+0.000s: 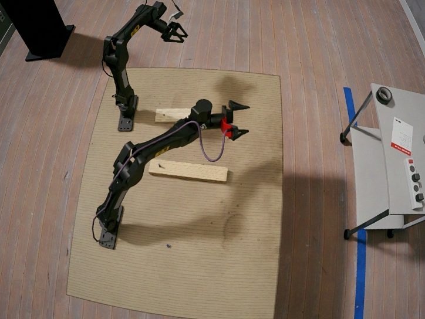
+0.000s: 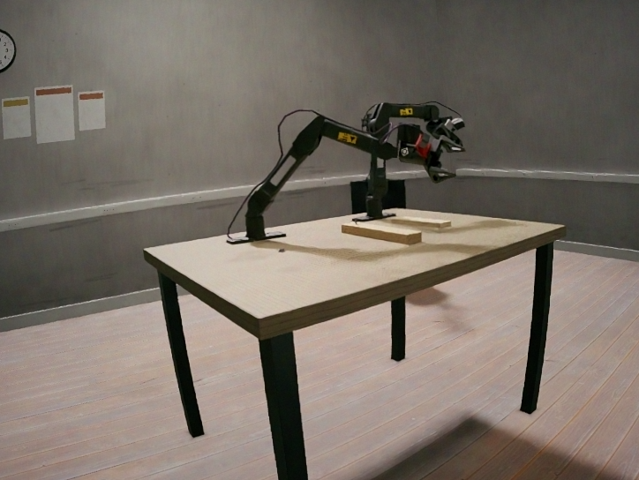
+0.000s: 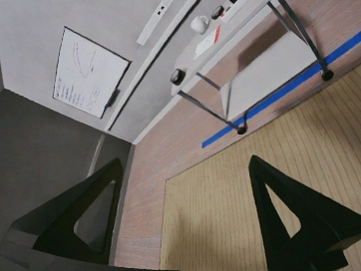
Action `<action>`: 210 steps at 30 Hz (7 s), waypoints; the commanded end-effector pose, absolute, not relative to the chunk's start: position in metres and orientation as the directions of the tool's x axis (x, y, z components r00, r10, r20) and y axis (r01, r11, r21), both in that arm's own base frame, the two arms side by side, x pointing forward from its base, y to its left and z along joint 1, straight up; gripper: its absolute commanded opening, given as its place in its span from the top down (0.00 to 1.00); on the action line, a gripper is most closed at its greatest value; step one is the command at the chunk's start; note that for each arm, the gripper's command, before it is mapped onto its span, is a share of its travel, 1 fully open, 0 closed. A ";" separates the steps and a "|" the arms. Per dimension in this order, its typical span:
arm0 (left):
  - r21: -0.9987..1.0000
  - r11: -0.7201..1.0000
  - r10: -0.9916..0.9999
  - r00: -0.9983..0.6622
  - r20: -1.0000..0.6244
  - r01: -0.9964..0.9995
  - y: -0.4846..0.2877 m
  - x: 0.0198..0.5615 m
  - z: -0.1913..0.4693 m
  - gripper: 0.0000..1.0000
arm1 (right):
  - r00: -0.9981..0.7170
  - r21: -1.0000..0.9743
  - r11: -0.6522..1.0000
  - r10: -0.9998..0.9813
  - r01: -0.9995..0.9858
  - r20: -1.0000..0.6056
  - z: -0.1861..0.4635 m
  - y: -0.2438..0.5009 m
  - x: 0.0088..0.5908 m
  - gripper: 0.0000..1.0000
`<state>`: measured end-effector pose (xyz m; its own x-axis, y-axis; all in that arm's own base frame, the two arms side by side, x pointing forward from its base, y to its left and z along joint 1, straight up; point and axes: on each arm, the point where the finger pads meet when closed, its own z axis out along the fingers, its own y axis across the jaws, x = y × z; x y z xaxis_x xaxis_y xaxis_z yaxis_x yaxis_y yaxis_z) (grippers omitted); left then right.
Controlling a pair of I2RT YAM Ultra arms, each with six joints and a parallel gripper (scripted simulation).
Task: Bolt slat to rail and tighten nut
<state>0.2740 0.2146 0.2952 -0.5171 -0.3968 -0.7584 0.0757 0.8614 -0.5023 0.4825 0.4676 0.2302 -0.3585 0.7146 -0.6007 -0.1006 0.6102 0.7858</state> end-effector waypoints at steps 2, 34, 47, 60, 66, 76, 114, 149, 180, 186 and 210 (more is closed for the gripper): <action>-0.494 0.866 -0.389 -0.512 -0.765 0.079 0.214 0.274 0.298 0.00 | -0.351 0.794 0.598 0.724 -0.111 -0.594 0.240 0.467 0.482 0.00; -0.342 0.933 -0.214 -0.597 -0.773 0.109 0.180 0.303 0.281 0.00 | -0.294 0.700 0.704 0.647 -0.123 -0.703 0.289 0.377 0.511 0.00; -0.168 0.978 -0.058 -0.604 -0.795 0.126 0.152 0.335 0.279 0.00 | -0.225 0.589 0.798 0.555 -0.130 -0.801 0.335 0.282 0.519 0.00; -0.026 0.993 0.043 -0.547 -0.836 0.118 0.124 0.361 0.291 0.00 | -0.162 0.474 0.872 0.453 -0.122 -0.877 0.367 0.200 0.507 0.00; 0.038 0.994 0.083 -0.488 -0.869 0.101 0.105 0.375 0.305 0.00 | -0.127 0.400 0.910 0.386 -0.112 -0.913 0.381 0.156 0.492 0.00; 0.091 0.994 0.109 -0.373 -0.921 0.065 0.075 0.387 0.331 0.00 | -0.082 0.289 0.953 0.282 -0.089 -0.956 0.396 0.100 0.465 0.00; -0.003 1.000 -0.003 0.013 -1.000 0.000 -0.001 0.381 0.409 0.00 | 0.005 -0.006 1.000 -0.006 -0.005 -1.000 0.411 0.002 0.379 0.00; -0.039 0.999 -0.029 -0.341 -0.940 0.020 -0.013 0.378 0.301 0.00 | 0.012 0.000 1.000 0.000 0.000 -1.000 0.412 0.001 0.381 0.00; -0.060 0.998 -0.031 -0.719 -0.694 0.015 -0.025 0.326 0.178 0.00 | 0.012 0.000 1.000 0.000 0.000 -1.000 0.412 0.001 0.381 0.00; -0.060 0.998 -0.029 -0.778 -0.627 0.011 -0.027 0.312 0.158 0.00 | 0.012 0.000 1.000 0.000 0.000 -1.000 0.412 0.001 0.381 0.00; -0.038 0.999 -0.018 -0.954 -0.298 -0.007 -0.028 0.233 0.090 0.00 | 0.012 0.000 1.000 0.000 0.000 -1.000 0.412 0.001 0.381 0.00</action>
